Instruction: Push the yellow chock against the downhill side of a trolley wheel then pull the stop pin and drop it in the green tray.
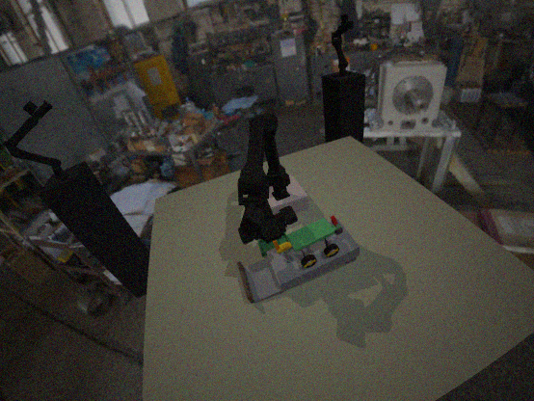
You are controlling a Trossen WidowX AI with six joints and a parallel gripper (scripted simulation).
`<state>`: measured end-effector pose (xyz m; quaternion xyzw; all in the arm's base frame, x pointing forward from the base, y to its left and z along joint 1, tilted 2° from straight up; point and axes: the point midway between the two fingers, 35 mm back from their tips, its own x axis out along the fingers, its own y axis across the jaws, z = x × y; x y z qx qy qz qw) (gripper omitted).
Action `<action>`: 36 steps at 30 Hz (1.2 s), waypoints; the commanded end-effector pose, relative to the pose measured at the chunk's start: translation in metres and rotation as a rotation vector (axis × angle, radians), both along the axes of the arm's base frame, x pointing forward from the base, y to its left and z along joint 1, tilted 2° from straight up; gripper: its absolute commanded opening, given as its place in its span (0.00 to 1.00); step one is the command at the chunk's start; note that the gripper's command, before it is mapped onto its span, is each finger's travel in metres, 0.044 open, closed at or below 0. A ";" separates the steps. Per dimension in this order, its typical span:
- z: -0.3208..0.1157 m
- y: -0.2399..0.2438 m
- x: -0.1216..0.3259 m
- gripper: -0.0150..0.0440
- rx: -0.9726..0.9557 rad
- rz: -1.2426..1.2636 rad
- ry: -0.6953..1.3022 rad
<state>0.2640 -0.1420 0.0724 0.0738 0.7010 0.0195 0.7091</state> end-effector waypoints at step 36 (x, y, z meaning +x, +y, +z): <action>0.059 0.077 0.043 0.58 0.090 -0.584 0.011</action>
